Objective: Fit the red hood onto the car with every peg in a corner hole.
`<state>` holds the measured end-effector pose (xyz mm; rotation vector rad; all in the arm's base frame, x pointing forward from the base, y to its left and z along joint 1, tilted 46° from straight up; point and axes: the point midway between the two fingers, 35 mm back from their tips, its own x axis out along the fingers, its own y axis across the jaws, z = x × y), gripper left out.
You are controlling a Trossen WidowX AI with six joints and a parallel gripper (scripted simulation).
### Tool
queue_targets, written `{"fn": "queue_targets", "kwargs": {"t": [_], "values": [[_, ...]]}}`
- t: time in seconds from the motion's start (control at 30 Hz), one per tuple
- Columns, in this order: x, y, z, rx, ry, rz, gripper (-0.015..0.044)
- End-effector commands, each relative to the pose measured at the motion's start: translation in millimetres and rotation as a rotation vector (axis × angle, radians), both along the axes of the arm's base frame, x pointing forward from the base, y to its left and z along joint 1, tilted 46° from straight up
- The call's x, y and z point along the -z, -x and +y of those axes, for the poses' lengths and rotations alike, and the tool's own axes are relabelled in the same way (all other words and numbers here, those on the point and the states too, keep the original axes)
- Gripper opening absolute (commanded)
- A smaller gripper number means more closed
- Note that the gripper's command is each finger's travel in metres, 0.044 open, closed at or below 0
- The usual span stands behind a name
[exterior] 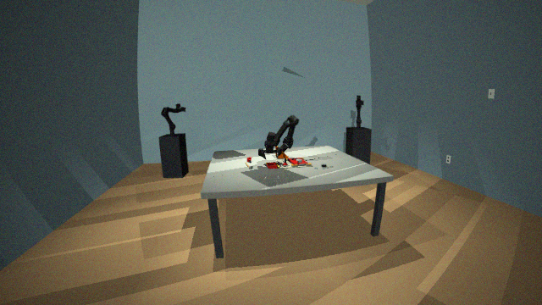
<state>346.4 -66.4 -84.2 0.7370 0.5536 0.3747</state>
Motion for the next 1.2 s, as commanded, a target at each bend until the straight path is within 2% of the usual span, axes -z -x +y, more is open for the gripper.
{"fn": "queue_targets", "kwargs": {"t": [0.0, 1.17], "values": [[2.9, 0.4, 2.0, 0.004, 0.000, 0.003, 0.0440], [19.0, 2.6, 21.6, 0.005, 0.003, -0.007, 0.0440]]}}
